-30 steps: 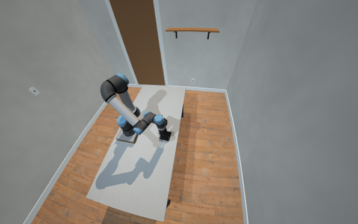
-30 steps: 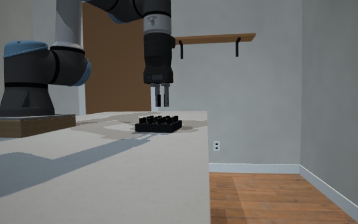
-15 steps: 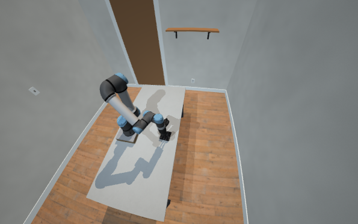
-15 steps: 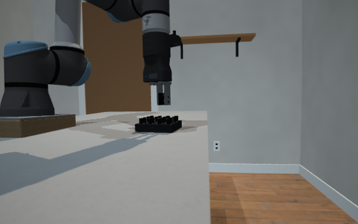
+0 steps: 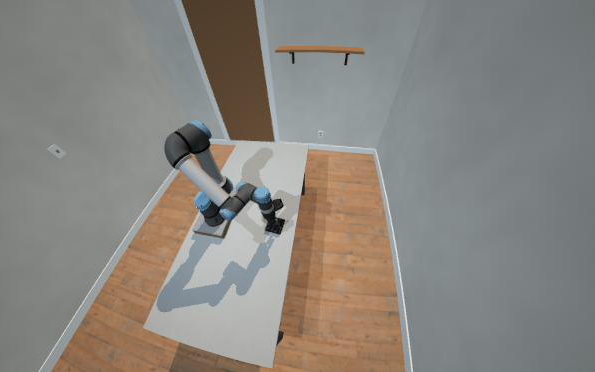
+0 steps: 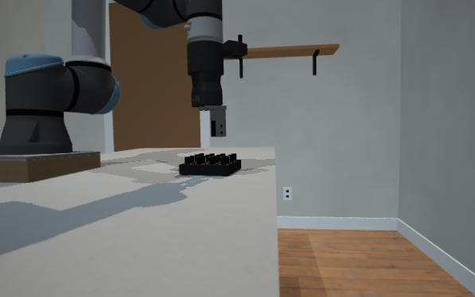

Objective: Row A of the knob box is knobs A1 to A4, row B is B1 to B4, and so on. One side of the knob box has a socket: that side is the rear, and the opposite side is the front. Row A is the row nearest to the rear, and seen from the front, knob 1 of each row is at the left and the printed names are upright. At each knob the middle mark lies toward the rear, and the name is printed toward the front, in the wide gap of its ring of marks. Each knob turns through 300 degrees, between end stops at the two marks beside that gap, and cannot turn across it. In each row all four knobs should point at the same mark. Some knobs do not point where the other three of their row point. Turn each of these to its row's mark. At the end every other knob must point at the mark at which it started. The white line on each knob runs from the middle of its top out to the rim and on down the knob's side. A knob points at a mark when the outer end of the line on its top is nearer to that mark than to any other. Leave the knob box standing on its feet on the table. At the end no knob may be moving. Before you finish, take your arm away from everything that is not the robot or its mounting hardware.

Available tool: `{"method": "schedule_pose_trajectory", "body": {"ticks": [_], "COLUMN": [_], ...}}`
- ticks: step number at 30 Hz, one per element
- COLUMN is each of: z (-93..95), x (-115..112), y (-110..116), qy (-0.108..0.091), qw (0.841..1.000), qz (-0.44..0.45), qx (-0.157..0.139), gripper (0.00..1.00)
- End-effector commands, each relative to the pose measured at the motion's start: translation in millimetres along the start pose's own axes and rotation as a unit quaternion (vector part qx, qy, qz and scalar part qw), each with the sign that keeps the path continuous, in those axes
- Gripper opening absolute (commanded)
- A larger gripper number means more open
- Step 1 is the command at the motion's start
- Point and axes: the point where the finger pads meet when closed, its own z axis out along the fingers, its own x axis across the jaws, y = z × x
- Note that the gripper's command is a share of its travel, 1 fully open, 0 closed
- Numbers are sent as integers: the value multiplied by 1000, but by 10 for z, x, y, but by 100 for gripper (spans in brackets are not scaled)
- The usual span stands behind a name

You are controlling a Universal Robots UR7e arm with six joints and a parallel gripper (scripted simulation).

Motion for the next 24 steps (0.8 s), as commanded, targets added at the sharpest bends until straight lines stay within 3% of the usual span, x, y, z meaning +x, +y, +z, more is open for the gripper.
{"method": "schedule_pose_trajectory", "body": {"ticks": [1,8,15,17,24], "z": [-17,-45,-70,-70,-88], "x": [6,11,11,11,8], "y": [-3,14,42,42,68], "qy": [2,2,3,3,3], "qw": [998,985,960,960,935], "qz": [56,175,281,281,354], "qx": [-2,-2,-1,-1,-1], "gripper": [46,46,46,46,46]}}
